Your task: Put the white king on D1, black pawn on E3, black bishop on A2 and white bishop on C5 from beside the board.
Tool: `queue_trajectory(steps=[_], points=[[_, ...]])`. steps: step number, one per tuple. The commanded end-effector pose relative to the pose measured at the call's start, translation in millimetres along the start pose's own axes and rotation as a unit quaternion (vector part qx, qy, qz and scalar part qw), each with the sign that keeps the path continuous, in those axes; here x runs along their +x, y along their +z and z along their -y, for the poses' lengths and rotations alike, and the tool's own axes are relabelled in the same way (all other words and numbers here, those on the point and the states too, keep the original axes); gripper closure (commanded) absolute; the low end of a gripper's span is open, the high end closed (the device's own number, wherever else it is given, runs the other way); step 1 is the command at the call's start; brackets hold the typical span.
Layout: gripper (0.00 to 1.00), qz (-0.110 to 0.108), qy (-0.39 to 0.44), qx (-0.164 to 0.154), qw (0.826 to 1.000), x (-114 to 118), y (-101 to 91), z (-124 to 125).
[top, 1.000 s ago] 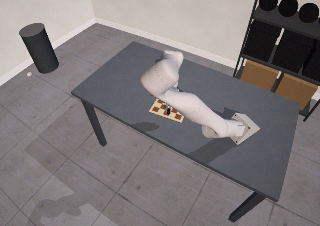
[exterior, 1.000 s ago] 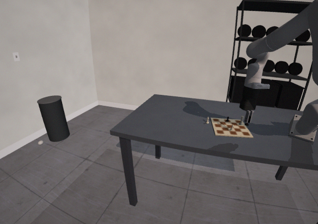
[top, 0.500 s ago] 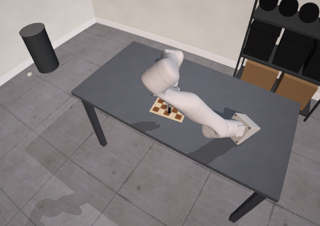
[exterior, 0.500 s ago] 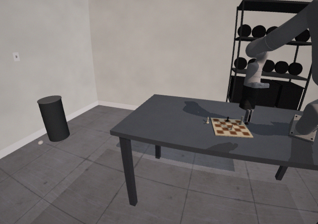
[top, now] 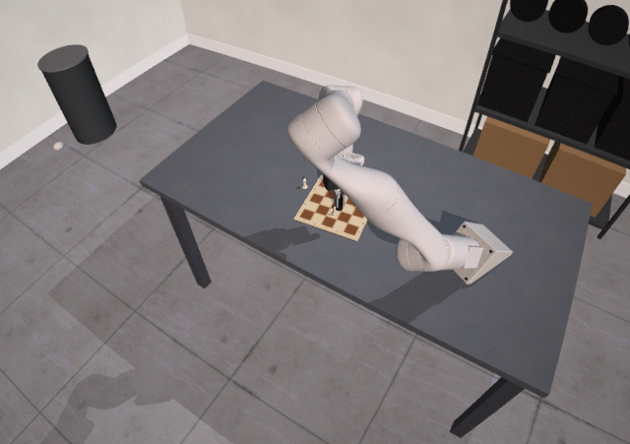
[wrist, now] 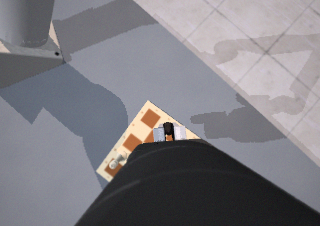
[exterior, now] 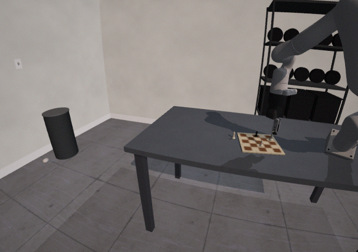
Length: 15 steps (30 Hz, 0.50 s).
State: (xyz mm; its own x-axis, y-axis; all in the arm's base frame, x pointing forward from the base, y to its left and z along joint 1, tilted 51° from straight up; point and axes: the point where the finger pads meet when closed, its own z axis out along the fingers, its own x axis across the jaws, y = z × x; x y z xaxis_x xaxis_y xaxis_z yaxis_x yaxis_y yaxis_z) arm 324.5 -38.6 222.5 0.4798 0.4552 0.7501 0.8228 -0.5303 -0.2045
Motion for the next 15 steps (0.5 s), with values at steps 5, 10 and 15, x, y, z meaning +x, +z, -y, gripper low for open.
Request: queue_trajectory(steps=[5,10,15], points=[[1.00,-0.004,-0.035,-0.001,0.999,-8.2,-0.5,-9.9],[1.00,-0.004,-0.035,-0.001,0.999,-8.2,-0.5,-9.9],[1.00,-0.004,-0.035,-0.001,0.999,-8.2,-0.5,-9.9]])
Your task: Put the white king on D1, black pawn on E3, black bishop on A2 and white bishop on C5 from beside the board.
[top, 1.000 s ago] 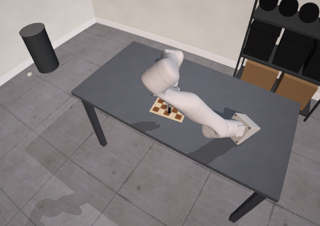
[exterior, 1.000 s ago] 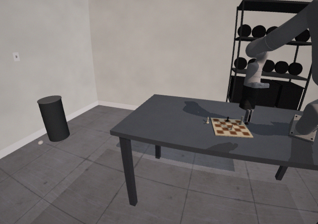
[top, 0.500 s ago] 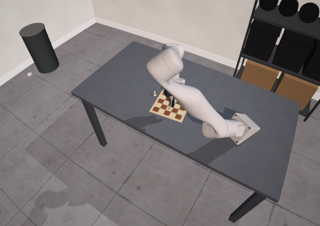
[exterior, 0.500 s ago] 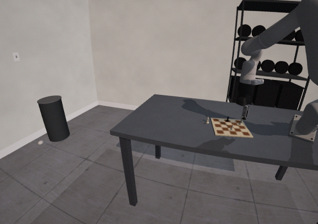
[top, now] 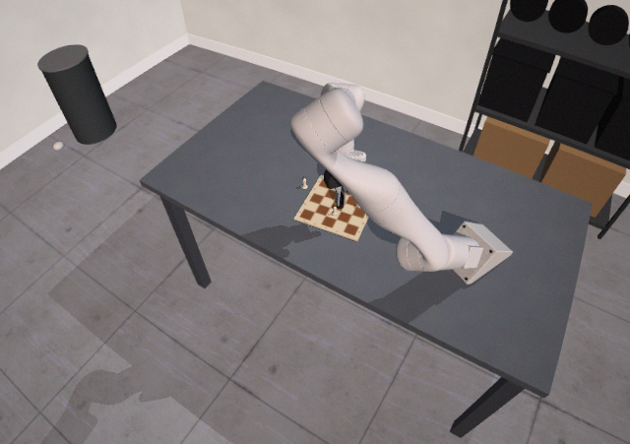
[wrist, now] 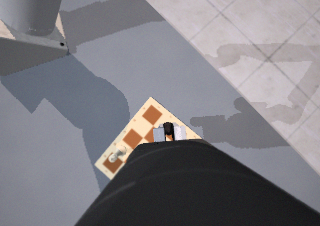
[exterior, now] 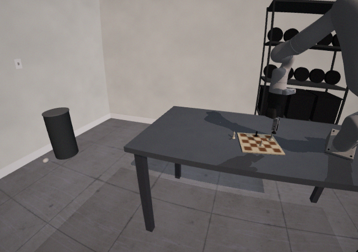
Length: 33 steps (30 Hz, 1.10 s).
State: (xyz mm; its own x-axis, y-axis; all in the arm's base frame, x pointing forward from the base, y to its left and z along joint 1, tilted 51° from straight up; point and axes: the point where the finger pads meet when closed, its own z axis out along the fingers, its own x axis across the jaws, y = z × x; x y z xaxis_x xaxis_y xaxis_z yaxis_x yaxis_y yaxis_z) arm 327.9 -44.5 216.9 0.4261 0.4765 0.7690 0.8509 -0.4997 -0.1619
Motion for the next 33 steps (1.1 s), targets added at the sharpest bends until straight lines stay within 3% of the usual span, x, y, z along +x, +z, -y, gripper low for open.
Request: queue_trajectory(steps=[1,11,26,33], points=[[1.00,0.003,-0.005,-0.003,1.000,-3.1,-0.9,-2.6],[1.00,0.003,-0.005,-0.003,1.000,-3.3,7.5,-2.6],[1.00,0.003,-0.005,-0.003,1.000,-5.4,73.5,-3.0],[1.00,0.004,-0.005,-0.003,1.000,-5.8,88.6,-3.1]])
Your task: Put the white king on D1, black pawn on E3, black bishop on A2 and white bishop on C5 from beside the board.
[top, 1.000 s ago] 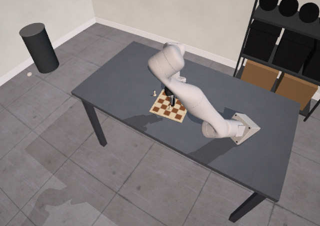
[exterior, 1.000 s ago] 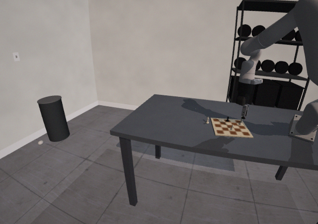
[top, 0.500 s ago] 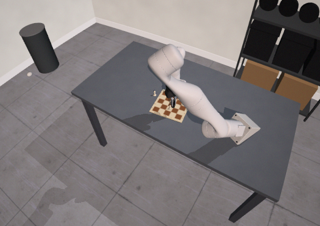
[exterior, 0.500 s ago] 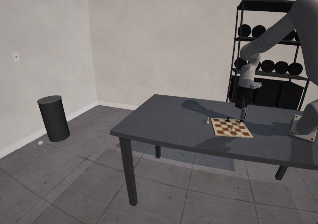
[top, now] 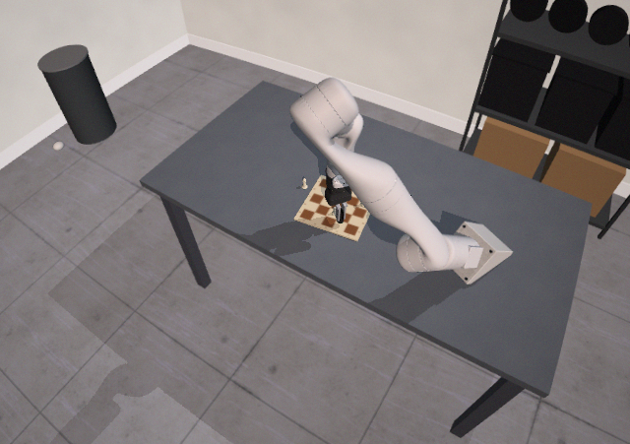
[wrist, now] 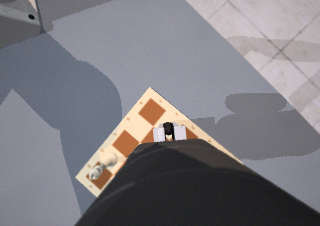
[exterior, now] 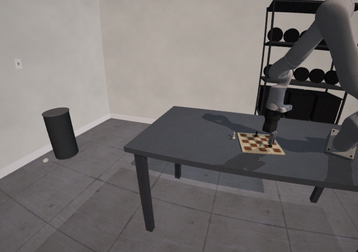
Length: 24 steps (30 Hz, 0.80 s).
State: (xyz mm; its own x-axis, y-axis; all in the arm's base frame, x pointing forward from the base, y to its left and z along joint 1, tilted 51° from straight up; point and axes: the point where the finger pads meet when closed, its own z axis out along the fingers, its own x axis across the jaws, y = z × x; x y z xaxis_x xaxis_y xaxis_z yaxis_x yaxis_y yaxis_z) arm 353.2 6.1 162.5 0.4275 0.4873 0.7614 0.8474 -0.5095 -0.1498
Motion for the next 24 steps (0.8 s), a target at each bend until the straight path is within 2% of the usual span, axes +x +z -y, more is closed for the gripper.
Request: queue_trajectory(steps=[1,24], points=[[1.00,-0.003,-0.003,0.005,1.000,1.3,12.4,2.1],[1.00,-0.003,-0.003,0.005,1.000,1.2,16.8,2.1]])
